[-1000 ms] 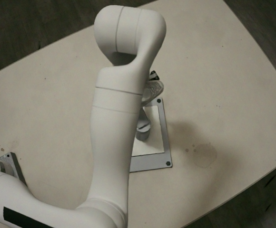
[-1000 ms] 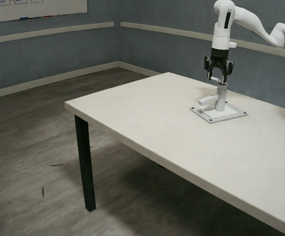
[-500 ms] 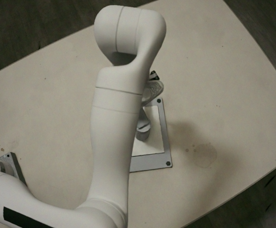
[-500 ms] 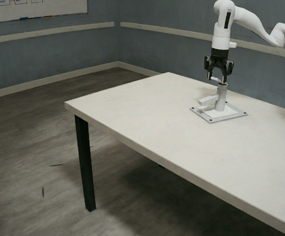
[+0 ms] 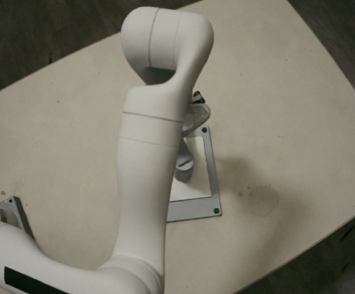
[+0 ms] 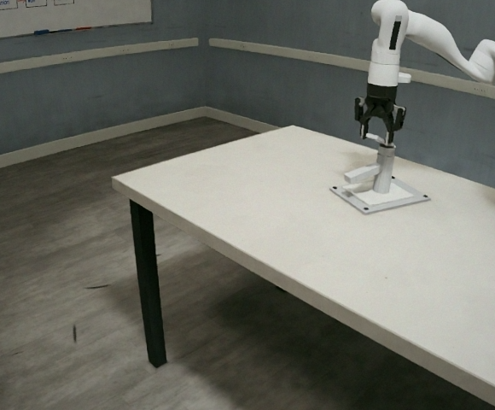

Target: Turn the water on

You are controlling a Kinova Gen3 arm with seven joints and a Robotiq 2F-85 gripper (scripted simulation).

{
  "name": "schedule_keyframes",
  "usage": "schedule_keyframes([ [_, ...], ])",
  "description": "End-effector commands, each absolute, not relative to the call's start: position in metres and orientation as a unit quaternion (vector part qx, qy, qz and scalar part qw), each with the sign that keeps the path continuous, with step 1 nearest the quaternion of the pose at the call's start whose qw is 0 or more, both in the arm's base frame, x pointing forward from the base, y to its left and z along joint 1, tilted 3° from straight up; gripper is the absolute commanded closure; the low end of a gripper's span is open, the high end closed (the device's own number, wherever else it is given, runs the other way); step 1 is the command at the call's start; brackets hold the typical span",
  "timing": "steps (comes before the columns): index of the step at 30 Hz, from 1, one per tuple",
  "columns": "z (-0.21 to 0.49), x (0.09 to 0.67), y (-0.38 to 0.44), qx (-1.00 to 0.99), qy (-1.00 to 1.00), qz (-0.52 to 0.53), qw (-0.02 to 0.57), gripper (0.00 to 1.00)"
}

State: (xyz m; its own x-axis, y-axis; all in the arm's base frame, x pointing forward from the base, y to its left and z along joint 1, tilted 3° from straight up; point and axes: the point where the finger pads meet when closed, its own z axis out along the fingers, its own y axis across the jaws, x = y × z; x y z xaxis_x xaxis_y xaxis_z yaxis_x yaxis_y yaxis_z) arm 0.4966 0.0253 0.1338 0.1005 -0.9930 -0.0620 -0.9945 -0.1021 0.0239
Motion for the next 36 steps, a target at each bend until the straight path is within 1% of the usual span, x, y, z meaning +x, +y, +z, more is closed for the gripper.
schedule_keyframes([
  [1,0.136,0.498,0.021,-0.742,0.669,0.028,0.011,0.25],
  [20,0.138,0.498,0.021,-0.742,0.67,0.028,0.011,0.25],
  [36,0.168,0.499,0.02,-0.742,0.67,0.028,0.011,0.25],
])
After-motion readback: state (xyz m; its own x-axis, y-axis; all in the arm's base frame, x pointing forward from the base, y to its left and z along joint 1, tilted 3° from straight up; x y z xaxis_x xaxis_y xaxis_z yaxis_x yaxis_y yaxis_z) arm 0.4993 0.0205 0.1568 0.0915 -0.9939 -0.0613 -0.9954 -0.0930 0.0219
